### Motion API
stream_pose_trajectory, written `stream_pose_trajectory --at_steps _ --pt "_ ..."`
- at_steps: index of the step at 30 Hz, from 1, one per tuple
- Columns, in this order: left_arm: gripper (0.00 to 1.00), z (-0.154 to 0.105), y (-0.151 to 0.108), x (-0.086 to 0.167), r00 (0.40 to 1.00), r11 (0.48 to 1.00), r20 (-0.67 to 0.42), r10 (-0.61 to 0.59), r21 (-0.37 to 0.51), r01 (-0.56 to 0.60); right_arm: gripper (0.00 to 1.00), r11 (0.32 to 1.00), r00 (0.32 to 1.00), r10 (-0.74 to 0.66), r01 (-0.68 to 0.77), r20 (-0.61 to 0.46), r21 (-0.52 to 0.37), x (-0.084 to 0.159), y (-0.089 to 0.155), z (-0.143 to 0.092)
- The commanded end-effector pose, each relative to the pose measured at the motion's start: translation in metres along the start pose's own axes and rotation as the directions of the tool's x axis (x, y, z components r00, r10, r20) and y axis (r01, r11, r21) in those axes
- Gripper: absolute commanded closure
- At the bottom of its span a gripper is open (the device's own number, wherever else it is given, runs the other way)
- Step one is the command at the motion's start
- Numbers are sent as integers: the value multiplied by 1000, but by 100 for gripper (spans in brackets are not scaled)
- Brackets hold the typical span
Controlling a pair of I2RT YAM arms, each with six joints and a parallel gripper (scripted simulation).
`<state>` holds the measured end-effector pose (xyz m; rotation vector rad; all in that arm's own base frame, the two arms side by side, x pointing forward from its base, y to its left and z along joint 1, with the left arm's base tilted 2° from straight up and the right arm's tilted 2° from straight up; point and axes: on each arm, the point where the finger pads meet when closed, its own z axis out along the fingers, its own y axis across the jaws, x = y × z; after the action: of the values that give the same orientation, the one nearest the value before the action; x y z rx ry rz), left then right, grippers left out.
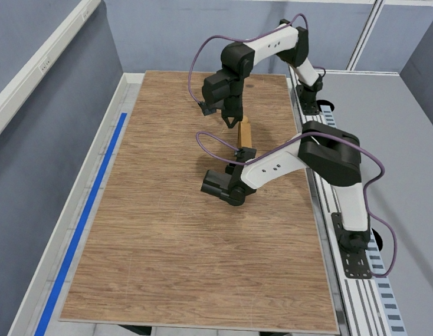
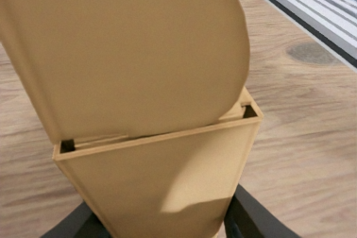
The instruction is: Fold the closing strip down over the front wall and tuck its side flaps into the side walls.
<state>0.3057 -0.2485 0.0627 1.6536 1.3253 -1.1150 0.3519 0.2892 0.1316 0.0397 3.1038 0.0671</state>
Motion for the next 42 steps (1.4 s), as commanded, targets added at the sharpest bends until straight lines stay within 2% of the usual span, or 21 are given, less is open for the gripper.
stream_pose_trajectory --at_steps 1,6,7,9,10,23,24,25,41,42 --pt "55 -2 -1 -16 998 998 10 55 -8 -55 99 1000 1000 4 -4 17 -6 9 -4 -22" --pt "55 -2 -1 -16 998 998 10 55 -8 -55 99 1000 1000 4 -4 17 -5 11 -4 -22" --pt "55 -2 -1 -16 998 998 10 55 -8 -55 99 999 999 14 -13 -31 39 9 -7 6" --pt "55 -2 -1 -16 998 998 10 55 -8 -55 99 1000 1000 8 -8 17 -5 12 -6 -22" --pt "55 -2 -1 -16 998 998 10 55 -8 -55 99 1000 1000 5 -5 19 -7 14 -5 -23" --pt "55 -2 -1 -16 998 998 10 55 -8 -55 99 1000 1000 4 -3 26 -14 19 -2 -22" --pt "55 -2 -1 -16 998 998 10 55 -8 -55 99 1000 1000 11 -11 4 7 19 -6 -14" --pt "55 -2 -1 -16 998 998 10 55 -8 -55 99 1000 1000 9 -9 23 -10 20 -5 -23" --pt "55 -2 -1 -16 999 999 10 54 -8 -54 99 1000 1000 9 -9 5 3 30 -6 -17" --pt "55 -2 -1 -16 999 999 10 54 -8 -53 99 1000 1000 7 -6 22 -13 31 -5 -23"
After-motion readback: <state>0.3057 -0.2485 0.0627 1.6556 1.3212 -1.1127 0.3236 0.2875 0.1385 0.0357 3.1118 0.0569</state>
